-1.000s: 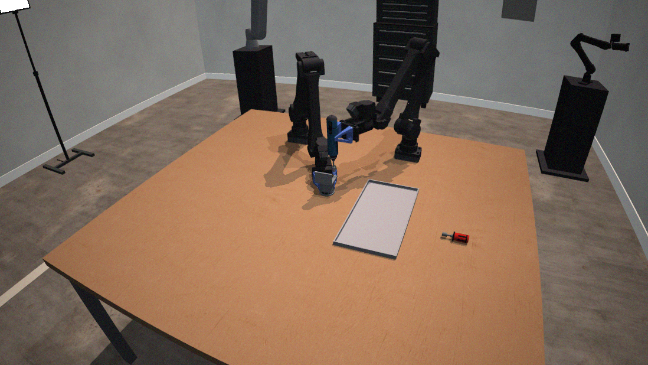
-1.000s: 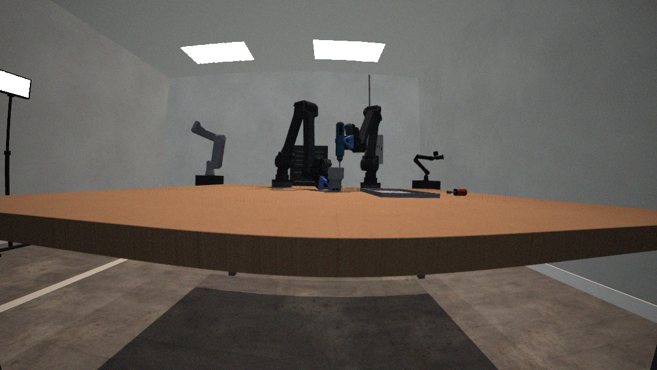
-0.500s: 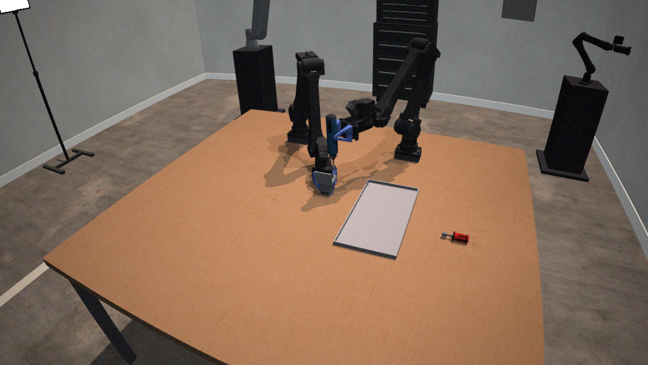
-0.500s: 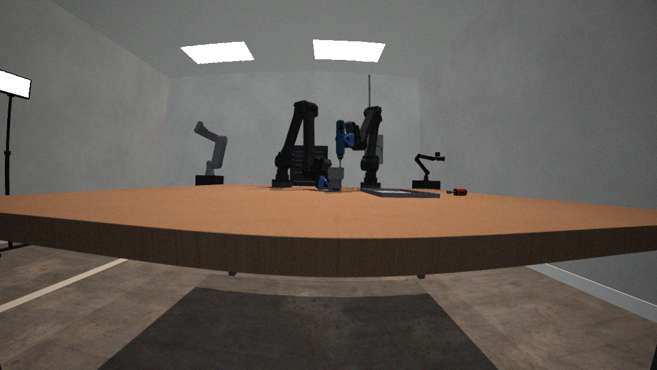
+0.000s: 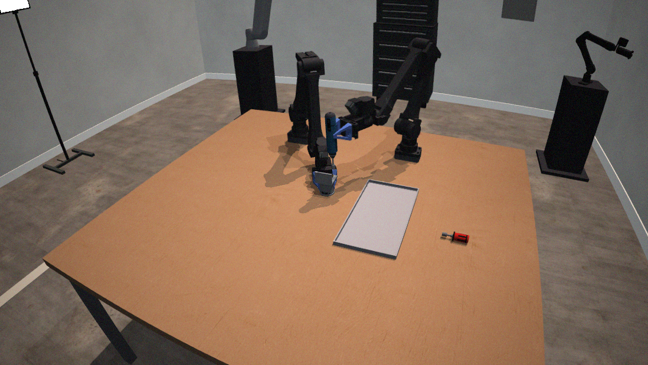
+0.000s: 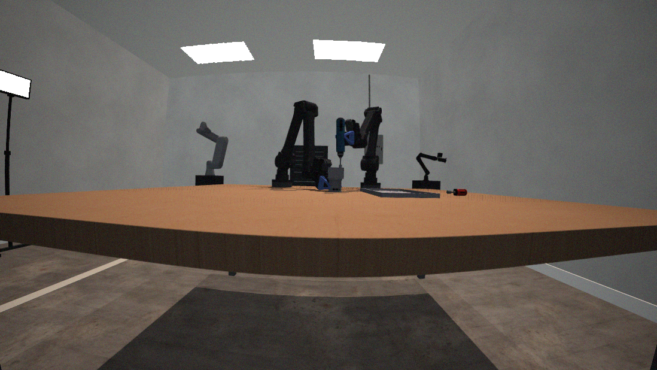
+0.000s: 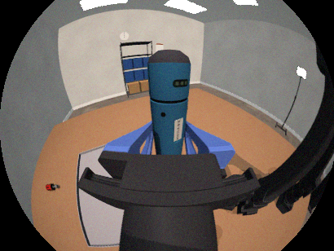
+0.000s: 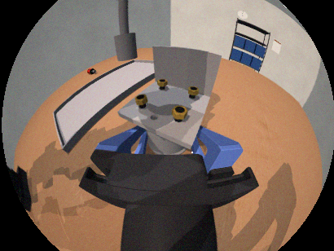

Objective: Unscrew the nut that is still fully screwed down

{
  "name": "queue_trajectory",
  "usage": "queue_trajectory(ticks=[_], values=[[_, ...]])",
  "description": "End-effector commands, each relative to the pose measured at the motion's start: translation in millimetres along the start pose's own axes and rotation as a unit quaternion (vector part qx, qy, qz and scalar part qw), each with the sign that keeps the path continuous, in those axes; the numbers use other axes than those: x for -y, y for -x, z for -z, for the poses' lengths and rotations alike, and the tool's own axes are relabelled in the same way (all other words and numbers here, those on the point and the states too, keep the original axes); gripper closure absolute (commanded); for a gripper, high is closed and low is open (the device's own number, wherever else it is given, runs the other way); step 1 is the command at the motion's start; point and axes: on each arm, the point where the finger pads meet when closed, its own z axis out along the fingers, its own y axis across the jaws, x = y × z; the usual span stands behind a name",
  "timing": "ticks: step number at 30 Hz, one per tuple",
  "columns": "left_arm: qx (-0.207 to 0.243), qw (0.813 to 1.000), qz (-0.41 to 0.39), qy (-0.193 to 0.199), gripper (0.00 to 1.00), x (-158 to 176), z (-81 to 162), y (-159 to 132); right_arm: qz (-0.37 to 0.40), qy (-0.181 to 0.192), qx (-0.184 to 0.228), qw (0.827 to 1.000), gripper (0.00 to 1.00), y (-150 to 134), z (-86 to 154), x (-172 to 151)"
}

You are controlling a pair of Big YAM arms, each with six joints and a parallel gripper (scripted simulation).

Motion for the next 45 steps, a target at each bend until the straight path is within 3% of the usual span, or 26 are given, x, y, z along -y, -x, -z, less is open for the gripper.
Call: queue_trajectory(ticks=[1, 45], values=[[0.06, 0.998, 0.002, 0.007, 0.58, -7.9, -22.5, 66.1, 0.008, -0.001, -0.02, 1.0, 0.41, -16.9, 0.1, 0.9], [0.061, 0.998, -0.001, 0.007, 0.58, -15.7, -29.9, 96.4, 0.008, -0.001, -0.02, 1.0, 0.41, -16.9, 0.1, 0.9]])
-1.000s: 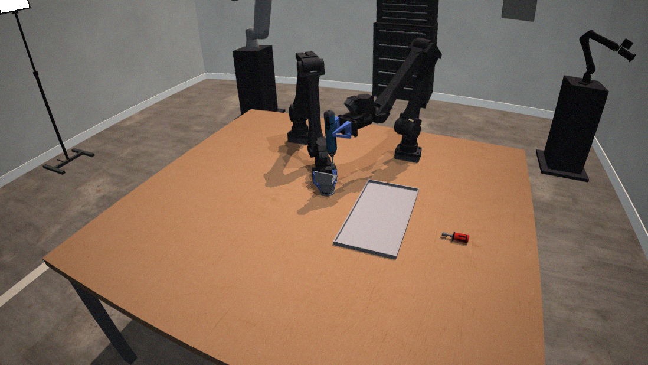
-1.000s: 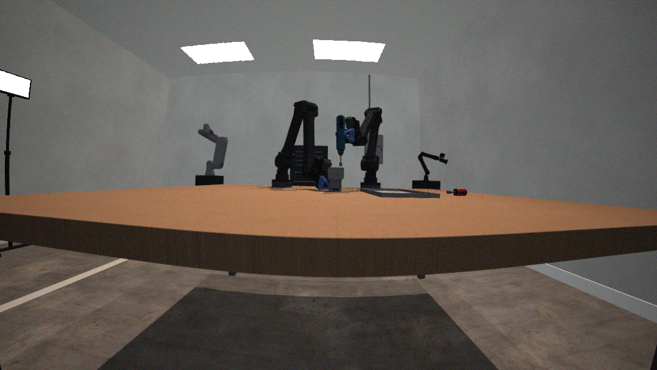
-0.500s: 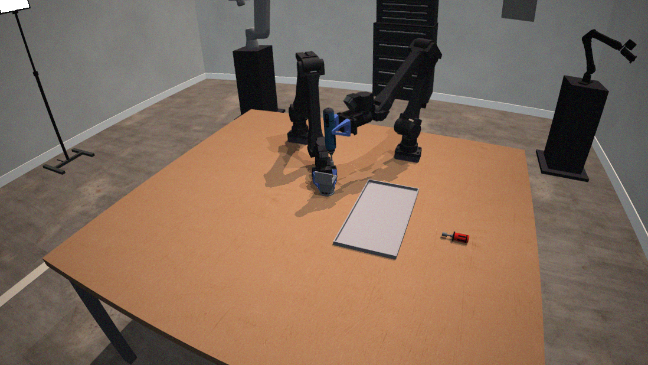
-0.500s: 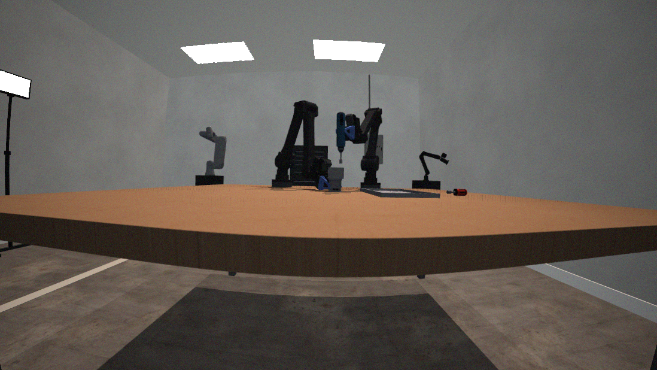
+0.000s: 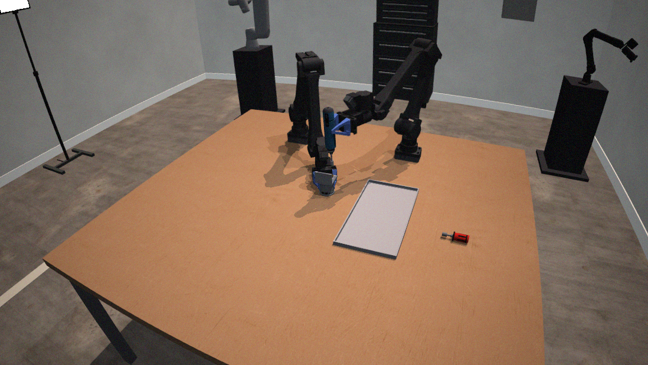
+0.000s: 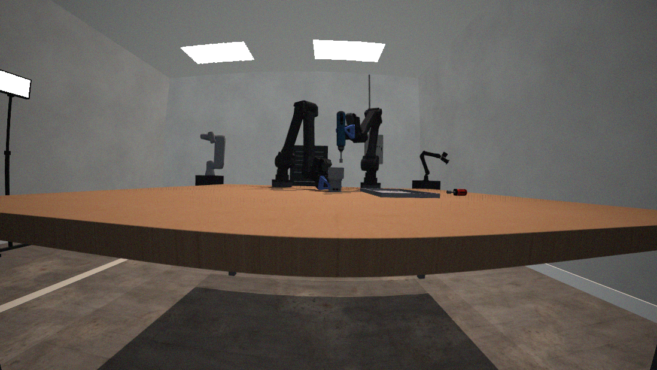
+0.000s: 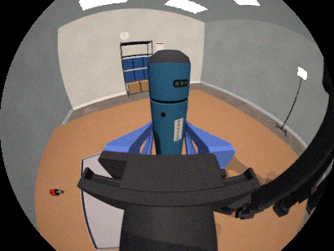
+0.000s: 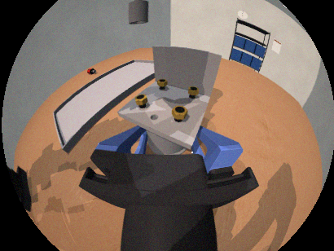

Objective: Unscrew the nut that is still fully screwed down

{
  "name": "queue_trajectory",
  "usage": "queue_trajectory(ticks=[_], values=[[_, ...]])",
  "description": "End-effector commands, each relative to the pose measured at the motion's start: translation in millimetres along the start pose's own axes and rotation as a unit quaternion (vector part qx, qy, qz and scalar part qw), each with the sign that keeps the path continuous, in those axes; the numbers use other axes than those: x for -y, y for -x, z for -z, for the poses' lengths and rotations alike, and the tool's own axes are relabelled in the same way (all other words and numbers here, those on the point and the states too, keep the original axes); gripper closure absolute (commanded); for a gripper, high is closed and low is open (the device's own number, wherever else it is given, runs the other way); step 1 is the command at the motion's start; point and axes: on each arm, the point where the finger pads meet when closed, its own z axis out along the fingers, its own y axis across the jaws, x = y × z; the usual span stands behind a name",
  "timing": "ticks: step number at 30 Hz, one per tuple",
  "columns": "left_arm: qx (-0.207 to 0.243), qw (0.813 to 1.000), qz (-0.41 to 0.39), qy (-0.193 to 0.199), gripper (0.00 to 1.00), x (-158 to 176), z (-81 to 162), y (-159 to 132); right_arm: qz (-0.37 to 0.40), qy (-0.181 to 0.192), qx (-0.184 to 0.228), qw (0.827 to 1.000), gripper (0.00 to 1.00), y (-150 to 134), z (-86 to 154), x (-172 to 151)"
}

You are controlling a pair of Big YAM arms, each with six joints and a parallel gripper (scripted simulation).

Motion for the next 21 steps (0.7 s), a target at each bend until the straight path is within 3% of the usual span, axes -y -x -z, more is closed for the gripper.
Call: queue_trajectory(ticks=[1, 16, 21], values=[[0.063, 0.998, -0.001, 0.006, 0.58, -6.9, -13.9, 68.0, 0.008, -0.001, -0.02, 1.0, 0.41, -16.9, 0.1, 0.9], [0.068, 0.998, -0.001, 0.006, 0.58, -6.6, -1.0, 69.9, 0.008, -0.001, -0.02, 1.0, 0.41, -16.9, 0.1, 0.9], [0.032, 0.999, -0.001, 0.006, 0.58, -6.5, 14.9, 31.9, 0.008, -0.001, -0.02, 1.0, 0.41, -16.9, 0.1, 0.9]])
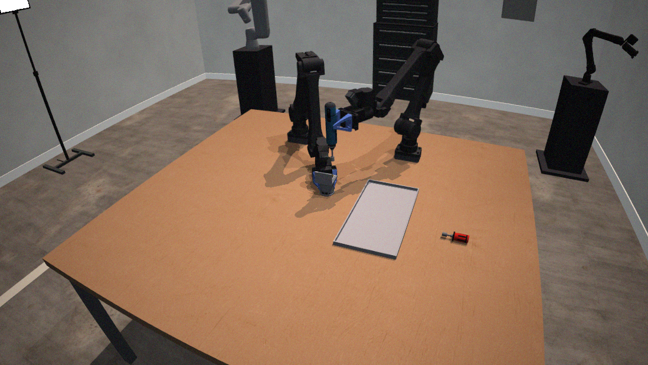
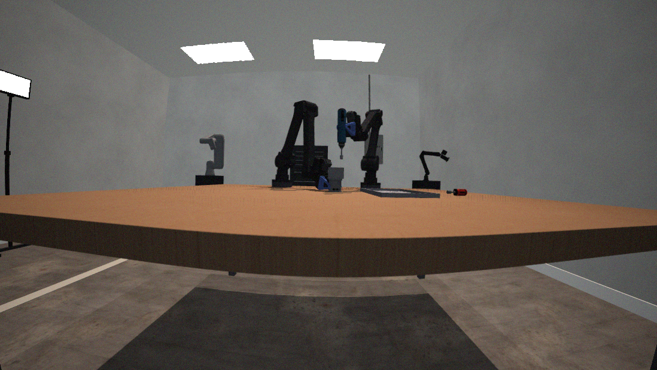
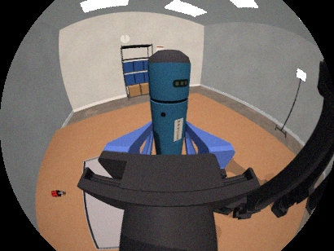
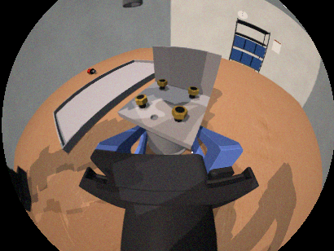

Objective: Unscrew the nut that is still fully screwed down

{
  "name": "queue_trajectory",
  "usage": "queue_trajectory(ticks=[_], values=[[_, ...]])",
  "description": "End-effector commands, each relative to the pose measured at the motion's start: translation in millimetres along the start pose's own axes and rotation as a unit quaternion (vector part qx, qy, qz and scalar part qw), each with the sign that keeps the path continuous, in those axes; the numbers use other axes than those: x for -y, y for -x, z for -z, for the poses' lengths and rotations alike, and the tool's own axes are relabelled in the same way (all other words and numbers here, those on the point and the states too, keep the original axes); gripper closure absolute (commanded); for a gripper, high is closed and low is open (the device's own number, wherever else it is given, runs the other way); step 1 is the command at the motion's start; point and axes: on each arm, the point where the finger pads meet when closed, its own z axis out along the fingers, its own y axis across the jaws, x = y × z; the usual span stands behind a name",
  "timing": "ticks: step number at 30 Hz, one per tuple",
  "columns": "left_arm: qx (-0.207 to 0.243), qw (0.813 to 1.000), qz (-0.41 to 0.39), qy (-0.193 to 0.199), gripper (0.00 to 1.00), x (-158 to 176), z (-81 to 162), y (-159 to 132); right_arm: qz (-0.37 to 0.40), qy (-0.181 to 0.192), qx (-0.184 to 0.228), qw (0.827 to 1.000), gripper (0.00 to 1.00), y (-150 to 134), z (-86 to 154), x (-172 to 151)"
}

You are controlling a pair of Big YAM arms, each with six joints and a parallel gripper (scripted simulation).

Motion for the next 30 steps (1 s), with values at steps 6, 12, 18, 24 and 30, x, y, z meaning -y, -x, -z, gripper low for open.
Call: queue_trajectory(ticks=[6, 12, 18, 24, 30], values=[[0.021, 1.0, -0.001, 0.006, 0.58, -6.5, 12.0, 19.5, 0.008, -0.001, -0.02, 1.0, 0.41, -16.9, 0.1, 0.9], [0.037, 0.999, -0.001, 0.006, 0.58, -6.5, 9.5, 34.1, 0.008, -0.001, -0.02, 1.0, 0.41, -16.9, 0.1, 0.9], [0.014, 1.0, -0.001, 0.006, 0.58, -6.3, 22.1, 13.2, 0.008, -0.001, -0.02, 1.0, 0.41, -16.9, 0.1, 0.9], [0.017, 1.0, -0.001, 0.006, 0.58, -6.2, 29.6, 14.5, 0.008, -0.001, -0.02, 1.0, 0.41, -16.9, 0.1, 0.9], [0.016, 1.0, -0.001, 0.006, 0.58, -6.2, 30.7, 14.6, 0.008, -0.001, -0.02, 1.0, 0.41, -16.9, 0.1, 0.9]])
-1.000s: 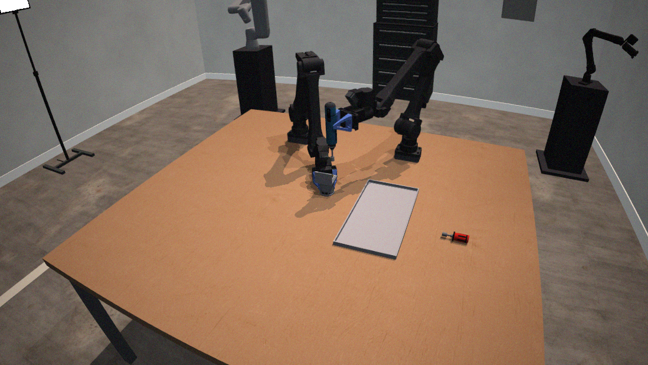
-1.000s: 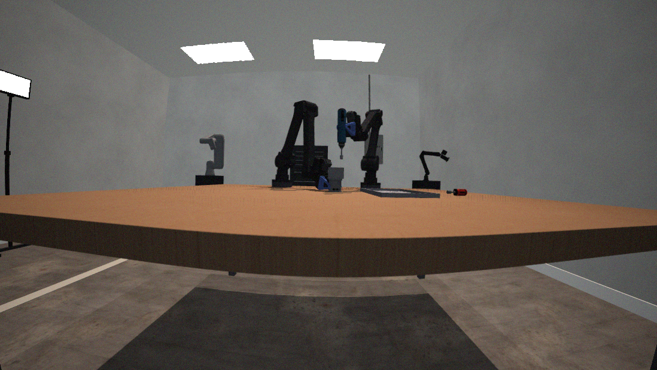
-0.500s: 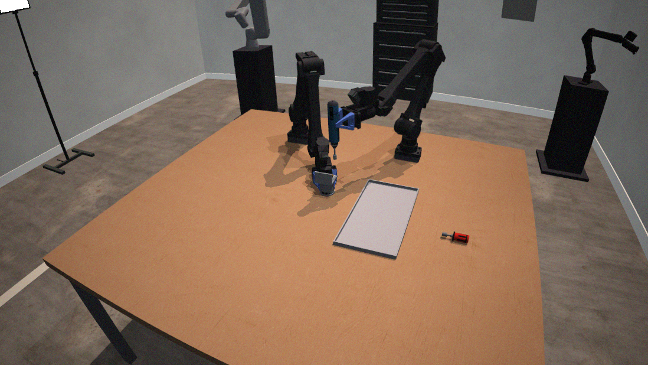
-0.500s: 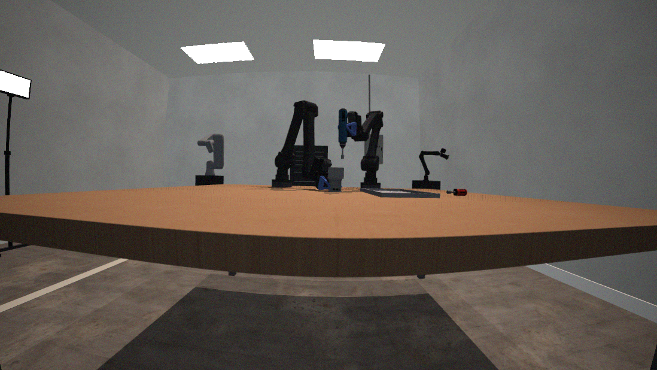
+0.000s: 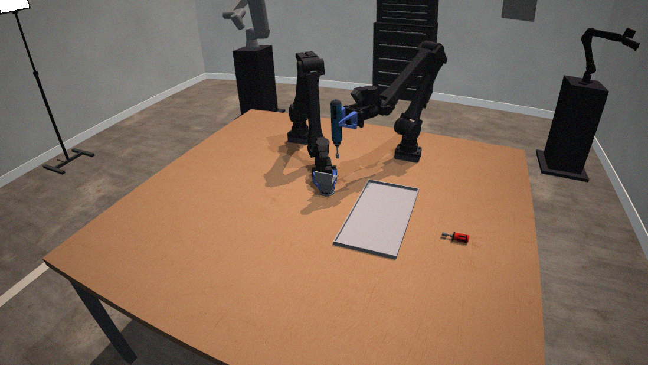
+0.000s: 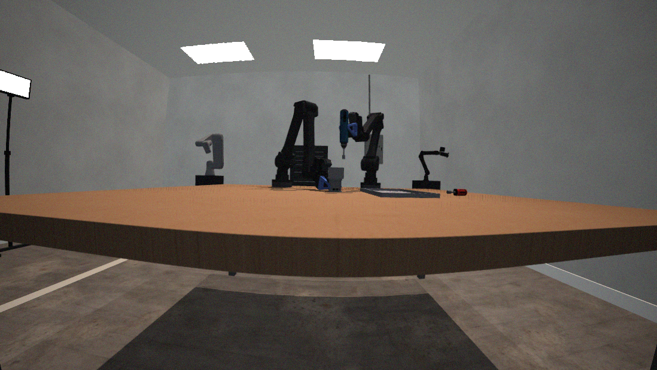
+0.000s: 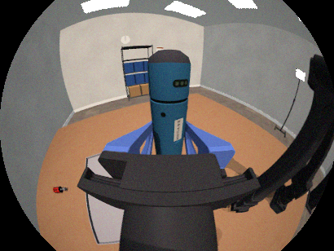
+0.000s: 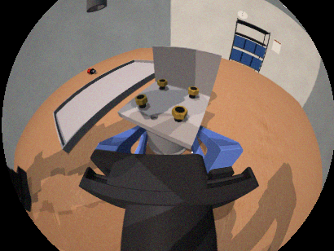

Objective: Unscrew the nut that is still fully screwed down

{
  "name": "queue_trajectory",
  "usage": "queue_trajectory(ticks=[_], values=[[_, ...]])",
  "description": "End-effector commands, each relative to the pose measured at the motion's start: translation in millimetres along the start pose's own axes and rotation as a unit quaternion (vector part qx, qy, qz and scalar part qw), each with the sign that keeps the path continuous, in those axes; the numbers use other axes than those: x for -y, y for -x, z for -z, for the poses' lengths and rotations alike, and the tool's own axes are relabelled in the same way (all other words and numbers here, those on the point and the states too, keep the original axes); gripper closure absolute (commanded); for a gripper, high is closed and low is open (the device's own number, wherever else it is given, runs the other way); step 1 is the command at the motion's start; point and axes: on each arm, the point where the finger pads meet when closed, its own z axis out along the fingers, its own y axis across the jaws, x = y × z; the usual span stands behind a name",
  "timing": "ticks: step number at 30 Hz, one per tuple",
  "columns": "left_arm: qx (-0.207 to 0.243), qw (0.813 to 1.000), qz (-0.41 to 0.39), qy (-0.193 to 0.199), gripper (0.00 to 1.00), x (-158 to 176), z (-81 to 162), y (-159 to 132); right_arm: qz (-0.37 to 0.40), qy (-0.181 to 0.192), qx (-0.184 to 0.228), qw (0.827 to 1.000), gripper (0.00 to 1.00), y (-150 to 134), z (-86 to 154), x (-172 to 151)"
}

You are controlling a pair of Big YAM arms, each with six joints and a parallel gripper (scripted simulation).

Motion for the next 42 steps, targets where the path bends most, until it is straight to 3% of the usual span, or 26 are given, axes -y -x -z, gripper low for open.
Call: queue_trajectory(ticks=[1, 11, 13, 16, 18, 25, 28, 31, 37, 42], values=[[0.009, 1.0, -0.001, 0.006, 0.58, -6.2, 5.4, 9.1, 0.008, -0.001, -0.02, 1.0, 0.41, -16.9, 0.1, 0.9], [0.009, 1.0, -0.001, 0.006, 0.58, -6.0, 17.8, 8.8, 0.008, -0.001, -0.02, 1.0, 0.41, -16.9, 0.1, 0.9], [0.031, 0.999, -0.001, 0.006, 0.58, -6.0, 13.6, 27.9, 0.008, -0.001, -0.02, 1.0, 0.41, -16.9, 0.1, 0.9], [0.034, 0.999, -0.001, 0.006, 0.58, -6.0, 12.8, 30.7, 0.008, -0.001, -0.02, 1.0, 0.41, -16.9, 0.1, 0.9], [0.008, 1.0, -0.001, 0.006, 0.58, -6.0, 20.3, 8.5, 0.008, -0.001, -0.02, 1.0, 0.41, -16.9, 0.1, 0.9], [0.018, 1.0, -0.001, 0.006, 0.58, -5.8, 26.7, 17.2, 0.008, -0.001, -0.02, 1.0, 0.41, -16.9, 0.1, 0.9], [0.008, 1.0, -0.001, 0.007, 0.58, -5.8, 32.6, 7.9, 0.008, -0.001, -0.02, 1.0, 0.41, -16.9, 0.1, 0.9], [0.035, 0.999, -0.001, 0.006, 0.58, -5.8, 27.6, 32.2, 0.008, -0.001, -0.02, 1.0, 0.41, -16.9, 0.1, 0.9], [0.01, 1.0, -0.001, 0.007, 0.58, -5.7, 34.3, 9.3, 0.008, -0.001, -0.02, 1.0, 0.41, -16.9, 0.1, 0.9], [0.014, 1.0, -0.001, 0.007, 0.58, -5.7, 36.4, 11.2, 0.008, -0.001, -0.02, 1.0, 0.41, -16.9, 0.1, 0.9]])
